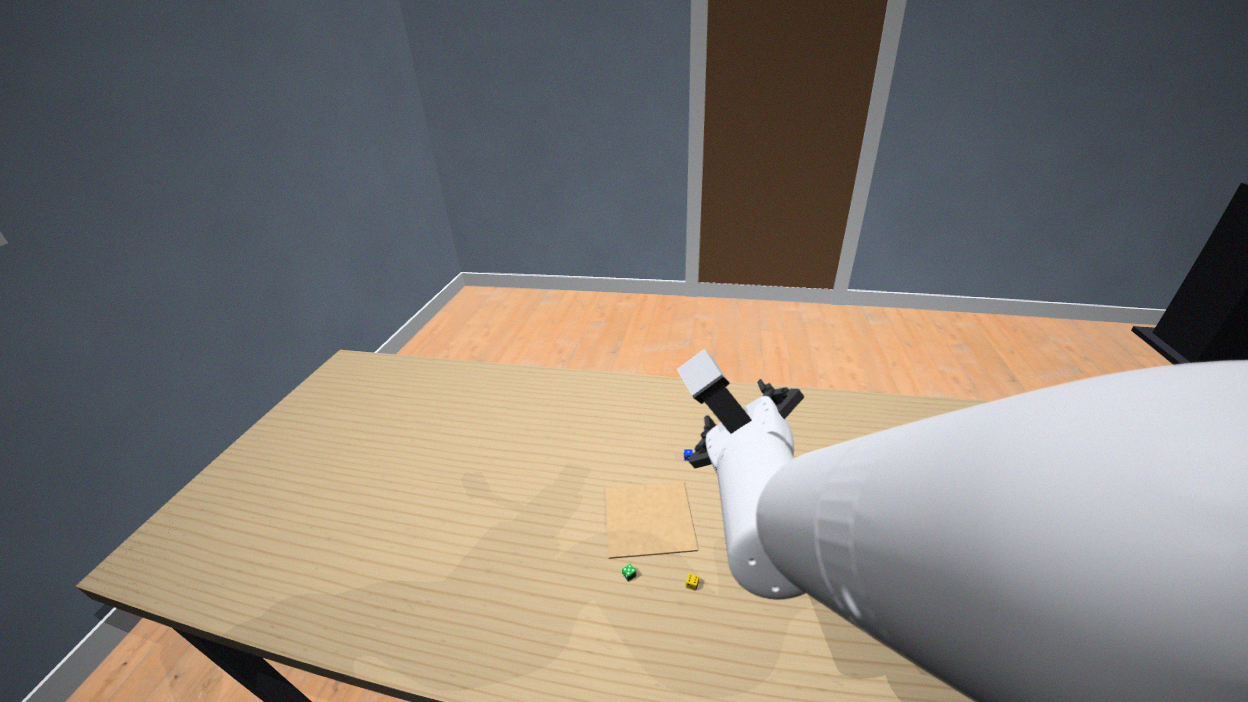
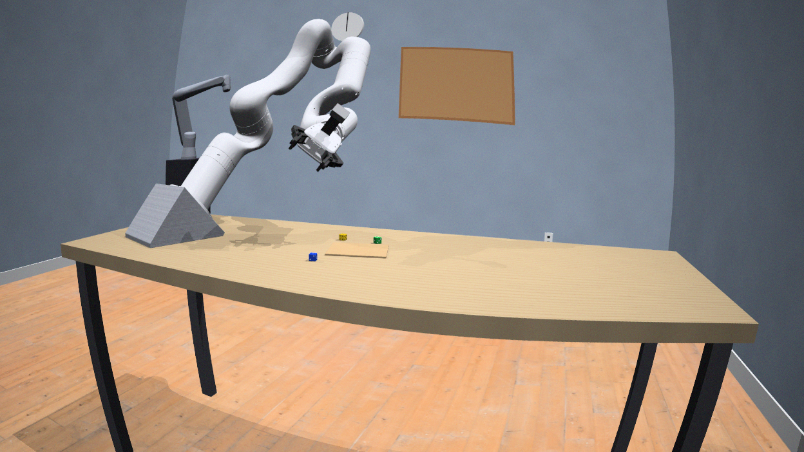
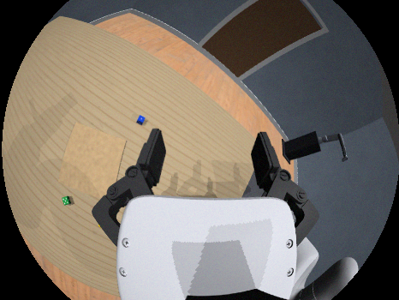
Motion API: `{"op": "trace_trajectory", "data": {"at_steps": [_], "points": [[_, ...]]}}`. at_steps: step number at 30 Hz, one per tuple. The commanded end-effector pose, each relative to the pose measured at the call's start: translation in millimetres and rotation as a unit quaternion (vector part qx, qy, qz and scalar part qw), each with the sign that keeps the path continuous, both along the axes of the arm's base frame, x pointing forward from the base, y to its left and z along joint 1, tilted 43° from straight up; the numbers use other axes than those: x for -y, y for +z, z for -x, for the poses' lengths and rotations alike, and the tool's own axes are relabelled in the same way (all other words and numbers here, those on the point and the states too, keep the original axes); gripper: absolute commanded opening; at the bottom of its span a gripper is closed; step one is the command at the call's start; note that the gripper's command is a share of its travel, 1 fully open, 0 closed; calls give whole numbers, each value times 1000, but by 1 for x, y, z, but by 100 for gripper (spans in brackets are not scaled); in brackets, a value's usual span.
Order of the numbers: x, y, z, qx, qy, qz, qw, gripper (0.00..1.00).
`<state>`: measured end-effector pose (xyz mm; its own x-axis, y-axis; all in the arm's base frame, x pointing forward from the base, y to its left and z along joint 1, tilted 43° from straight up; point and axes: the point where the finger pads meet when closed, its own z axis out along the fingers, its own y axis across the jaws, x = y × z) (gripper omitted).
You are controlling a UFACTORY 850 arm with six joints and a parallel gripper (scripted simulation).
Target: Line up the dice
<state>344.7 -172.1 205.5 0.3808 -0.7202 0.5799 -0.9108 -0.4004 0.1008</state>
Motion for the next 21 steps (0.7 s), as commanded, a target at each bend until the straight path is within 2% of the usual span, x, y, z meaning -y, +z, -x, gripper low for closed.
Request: {"op": "trace_trajectory", "data": {"at_steps": [1,4,5,7,9,10,16,17,21], "points": [[8,-31,-41,34,-11,-79,996,100],[10,-42,-56,48,-20,-121,991,100],[10,-43,-57,48,-21,-123,991,100],[13,-53,-70,58,-30,-160,985,100],[13,-53,-70,58,-30,-160,985,100],[16,-63,-81,68,-40,-198,977,100],[16,-63,-81,68,-40,-198,977,100],[19,-72,-90,75,-50,-236,967,100],[19,-72,-90,75,-50,-236,967,100]]}}
